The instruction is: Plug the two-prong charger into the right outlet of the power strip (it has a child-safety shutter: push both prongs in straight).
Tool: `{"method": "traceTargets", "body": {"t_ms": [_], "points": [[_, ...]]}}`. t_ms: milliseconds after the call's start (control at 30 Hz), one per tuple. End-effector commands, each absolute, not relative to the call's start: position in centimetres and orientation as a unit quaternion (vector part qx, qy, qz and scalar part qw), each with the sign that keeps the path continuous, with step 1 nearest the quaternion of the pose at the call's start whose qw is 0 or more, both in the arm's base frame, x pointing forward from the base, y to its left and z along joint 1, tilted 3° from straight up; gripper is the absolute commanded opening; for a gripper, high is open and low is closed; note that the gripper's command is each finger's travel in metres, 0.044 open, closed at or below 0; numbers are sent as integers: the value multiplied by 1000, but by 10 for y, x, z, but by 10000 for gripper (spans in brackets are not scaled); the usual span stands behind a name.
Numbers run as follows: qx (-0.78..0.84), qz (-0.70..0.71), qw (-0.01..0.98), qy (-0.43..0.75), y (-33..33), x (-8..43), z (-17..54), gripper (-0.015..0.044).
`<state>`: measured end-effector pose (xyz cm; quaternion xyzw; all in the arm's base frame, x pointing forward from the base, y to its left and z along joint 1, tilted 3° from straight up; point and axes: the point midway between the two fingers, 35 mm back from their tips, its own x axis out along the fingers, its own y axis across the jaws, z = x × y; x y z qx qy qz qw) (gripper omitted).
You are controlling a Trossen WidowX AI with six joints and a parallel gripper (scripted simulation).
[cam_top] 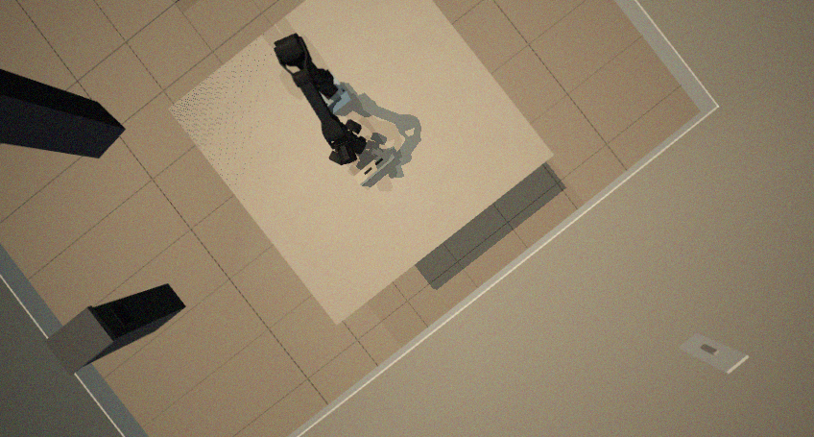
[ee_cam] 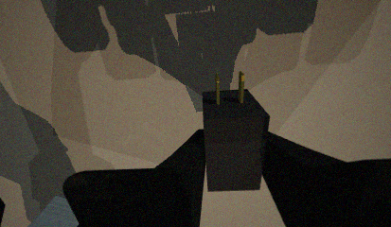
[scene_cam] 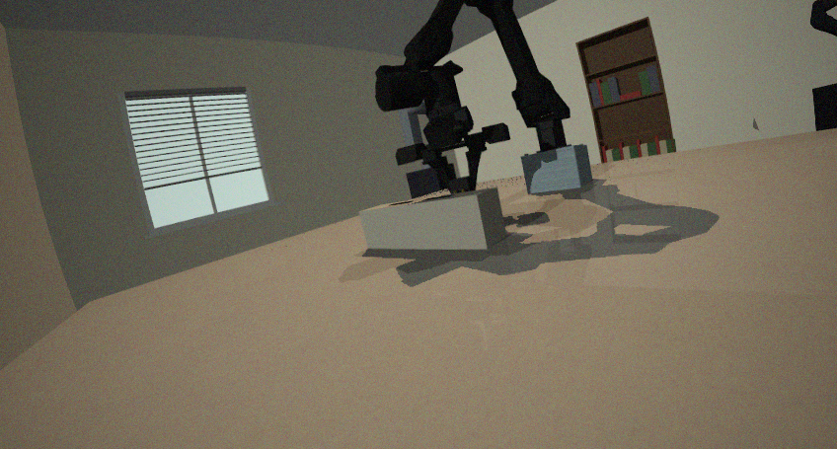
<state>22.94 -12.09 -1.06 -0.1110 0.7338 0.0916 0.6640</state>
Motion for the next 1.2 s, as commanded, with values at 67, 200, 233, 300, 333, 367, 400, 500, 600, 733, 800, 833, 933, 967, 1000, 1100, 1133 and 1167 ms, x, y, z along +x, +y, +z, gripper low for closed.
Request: {"method": "traceTargets", "body": {"t_ms": [67,200,233,300,333,367,400,500,600,733,800,833,933,967,1000,1100,1133,1167], "points": [[-76,61,668,738,-122,234,-15,0],[-55,39,670,740,-123,236,-18,0],[-49,34,670,740,-124,237,-19,0],[-38,23,670,741,-124,238,-20,0],[-33,18,670,741,-124,238,-21,0],[-28,13,670,741,-125,239,-22,0],[-22,7,670,742,-125,240,-23,0],[-6,-9,670,742,-126,241,-25,0],[5,-20,670,742,-126,242,-26,0],[6,-21,670,742,-127,245,-26,0],[8,-22,670,742,-127,247,-27,0],[8,-23,670,742,-128,248,-27,0],[10,-25,670,742,-128,251,-27,0],[11,-25,670,742,-129,253,-27,0],[11,-26,670,742,-129,254,-27,0],[13,-28,670,742,-130,257,-27,0],[14,-28,670,742,-130,258,-27,0],[14,-29,670,742,-130,259,-27,0]]}}
